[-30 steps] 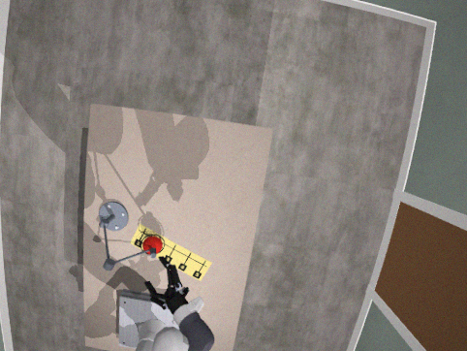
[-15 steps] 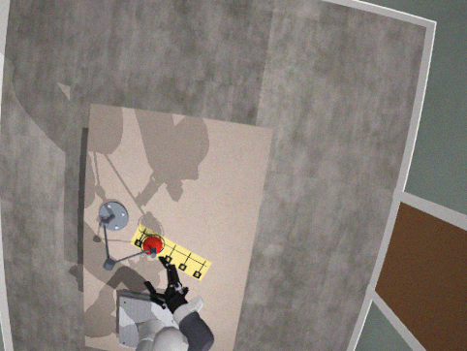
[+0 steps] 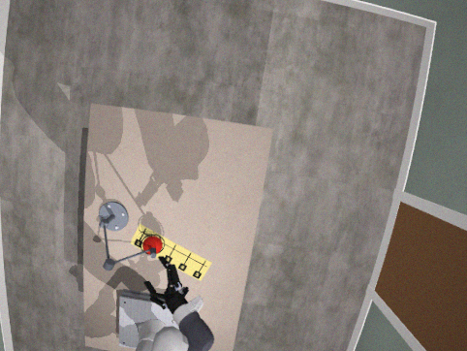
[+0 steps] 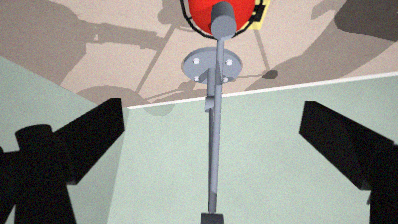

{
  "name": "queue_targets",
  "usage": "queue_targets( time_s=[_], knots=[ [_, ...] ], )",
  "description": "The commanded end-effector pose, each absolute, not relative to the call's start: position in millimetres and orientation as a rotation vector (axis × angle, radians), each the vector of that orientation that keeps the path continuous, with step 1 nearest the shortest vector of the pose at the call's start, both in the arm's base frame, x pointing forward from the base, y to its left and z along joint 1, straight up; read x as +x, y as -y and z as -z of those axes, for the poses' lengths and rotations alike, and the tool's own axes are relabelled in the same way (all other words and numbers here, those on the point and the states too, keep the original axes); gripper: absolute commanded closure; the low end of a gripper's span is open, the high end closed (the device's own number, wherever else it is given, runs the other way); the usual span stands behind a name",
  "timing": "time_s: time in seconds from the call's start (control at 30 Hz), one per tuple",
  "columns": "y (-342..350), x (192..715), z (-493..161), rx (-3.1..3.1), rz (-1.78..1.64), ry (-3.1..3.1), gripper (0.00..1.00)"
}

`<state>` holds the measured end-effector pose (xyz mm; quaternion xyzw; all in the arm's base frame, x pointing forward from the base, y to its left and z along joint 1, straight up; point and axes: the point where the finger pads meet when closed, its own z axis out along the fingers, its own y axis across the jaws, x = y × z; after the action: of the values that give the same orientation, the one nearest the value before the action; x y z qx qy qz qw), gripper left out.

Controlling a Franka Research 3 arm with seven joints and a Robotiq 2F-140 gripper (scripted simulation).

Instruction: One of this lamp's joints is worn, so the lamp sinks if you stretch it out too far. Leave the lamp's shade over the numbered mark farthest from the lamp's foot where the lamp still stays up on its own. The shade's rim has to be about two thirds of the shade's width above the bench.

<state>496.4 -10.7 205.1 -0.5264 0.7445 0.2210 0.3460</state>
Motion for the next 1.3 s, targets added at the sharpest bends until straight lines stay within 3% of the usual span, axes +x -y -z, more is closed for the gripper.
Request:
queue_targets(
  time_s=[0.0, 1.27],
  knots=[
    [11, 496, -205, -1.366, -0.574, -1.932, 0.0],
    [-24, 496, -211, -1.466, -0.497, -2.079, 0.0]
  ],
)
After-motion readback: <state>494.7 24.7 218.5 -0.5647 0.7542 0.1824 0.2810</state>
